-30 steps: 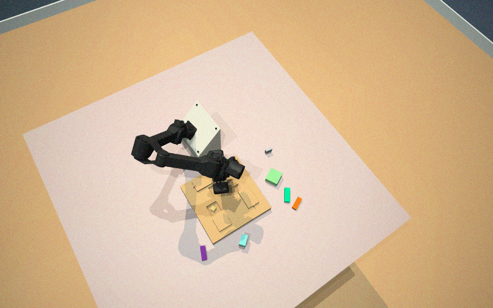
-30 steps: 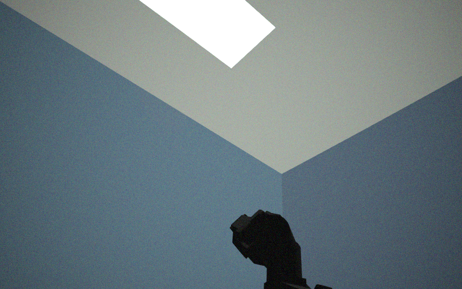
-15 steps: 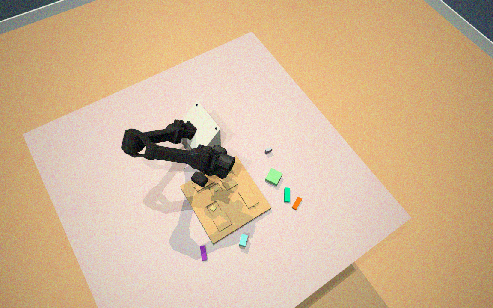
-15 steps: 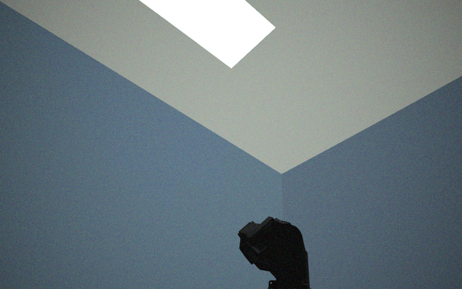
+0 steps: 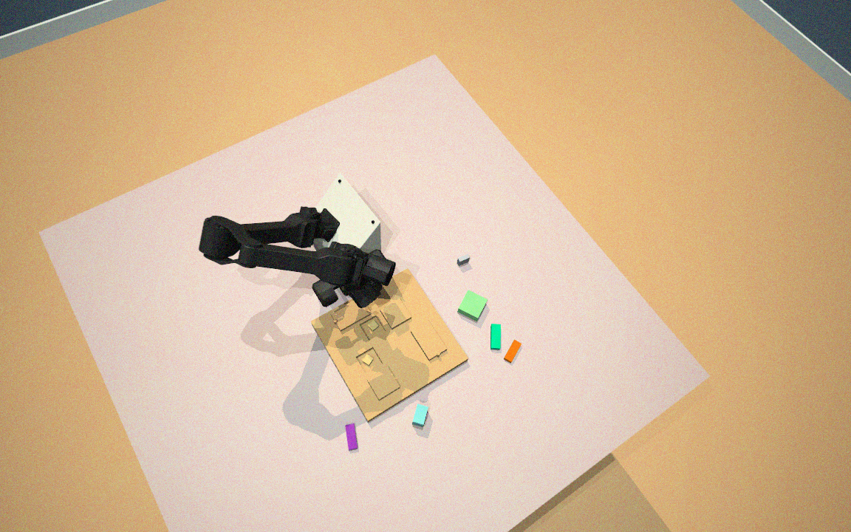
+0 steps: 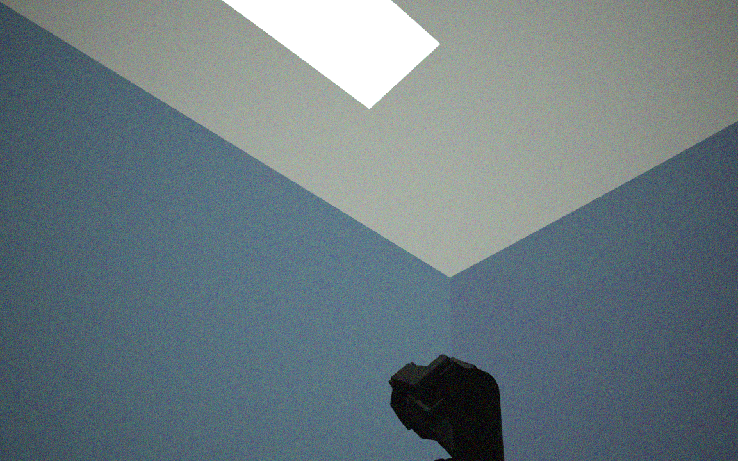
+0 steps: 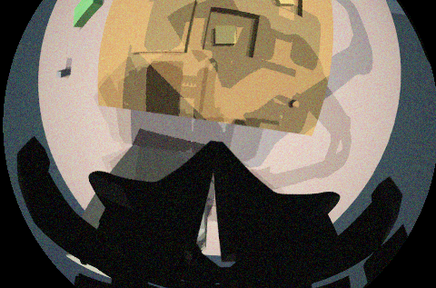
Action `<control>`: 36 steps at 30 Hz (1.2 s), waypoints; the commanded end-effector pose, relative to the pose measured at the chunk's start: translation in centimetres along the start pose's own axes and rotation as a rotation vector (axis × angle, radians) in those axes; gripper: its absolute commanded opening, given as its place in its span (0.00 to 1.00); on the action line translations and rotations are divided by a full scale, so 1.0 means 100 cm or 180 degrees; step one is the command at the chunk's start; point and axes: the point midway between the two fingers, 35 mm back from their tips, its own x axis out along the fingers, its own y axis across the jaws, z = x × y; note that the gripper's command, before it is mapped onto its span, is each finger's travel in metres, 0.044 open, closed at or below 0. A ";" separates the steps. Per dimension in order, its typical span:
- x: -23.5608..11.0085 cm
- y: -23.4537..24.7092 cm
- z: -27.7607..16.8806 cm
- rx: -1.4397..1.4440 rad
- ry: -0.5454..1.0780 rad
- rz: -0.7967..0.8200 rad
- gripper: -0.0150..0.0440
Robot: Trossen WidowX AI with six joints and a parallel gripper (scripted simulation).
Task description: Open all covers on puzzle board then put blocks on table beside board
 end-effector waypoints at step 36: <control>0.017 0.001 -0.001 0.0059 0.0007 0.0018 0.25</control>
